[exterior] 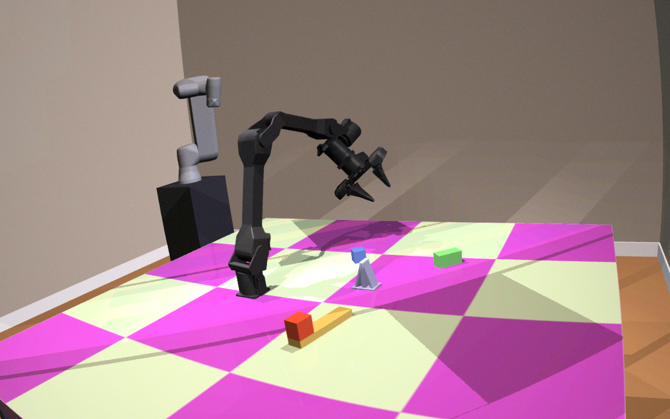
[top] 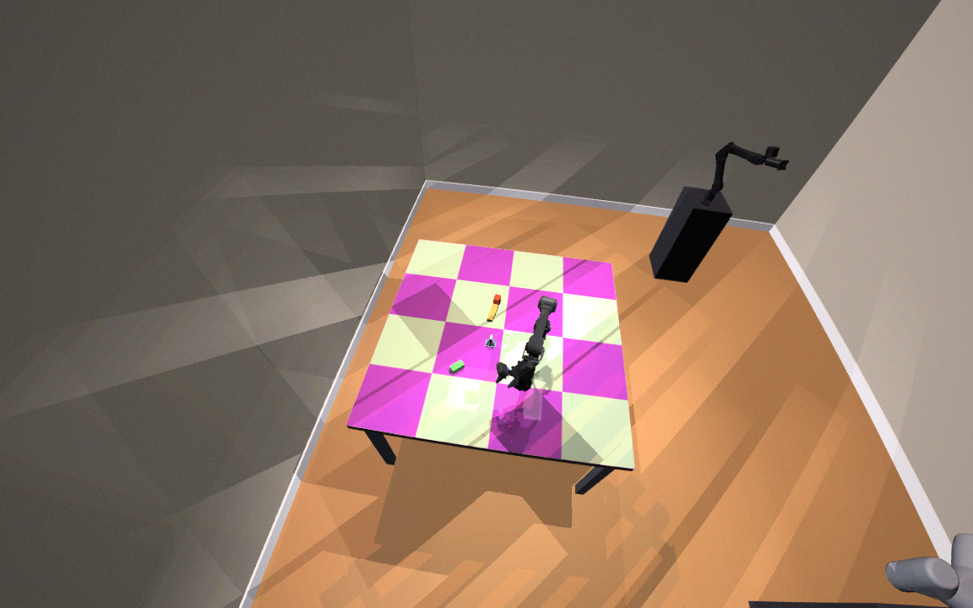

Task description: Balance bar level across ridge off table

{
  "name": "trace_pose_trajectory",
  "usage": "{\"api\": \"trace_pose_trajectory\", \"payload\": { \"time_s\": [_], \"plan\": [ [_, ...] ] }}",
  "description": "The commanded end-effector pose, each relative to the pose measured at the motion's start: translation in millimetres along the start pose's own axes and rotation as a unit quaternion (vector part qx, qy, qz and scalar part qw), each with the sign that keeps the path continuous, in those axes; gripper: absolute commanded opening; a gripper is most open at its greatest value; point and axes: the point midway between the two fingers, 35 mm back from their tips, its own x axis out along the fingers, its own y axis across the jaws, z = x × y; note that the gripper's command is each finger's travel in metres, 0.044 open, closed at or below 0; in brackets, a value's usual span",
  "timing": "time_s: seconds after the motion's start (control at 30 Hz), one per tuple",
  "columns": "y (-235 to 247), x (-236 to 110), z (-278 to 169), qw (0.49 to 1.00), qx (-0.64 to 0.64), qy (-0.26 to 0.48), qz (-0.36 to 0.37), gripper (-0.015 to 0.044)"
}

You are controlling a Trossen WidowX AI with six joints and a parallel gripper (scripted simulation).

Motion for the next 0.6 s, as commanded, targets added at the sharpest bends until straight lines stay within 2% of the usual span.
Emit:
{"api": "trace_pose_trajectory", "payload": {
  "time_s": [0.0, 0.57],
  "plan": [
    [-14.3, 9.7, -20.8, 1.000, -0.001, 0.022, 0.006, 0.0315],
    [-62.3, 37.2, -103.6, 0.994, -0.009, 0.099, 0.038, 0.0315]
  ]
}}
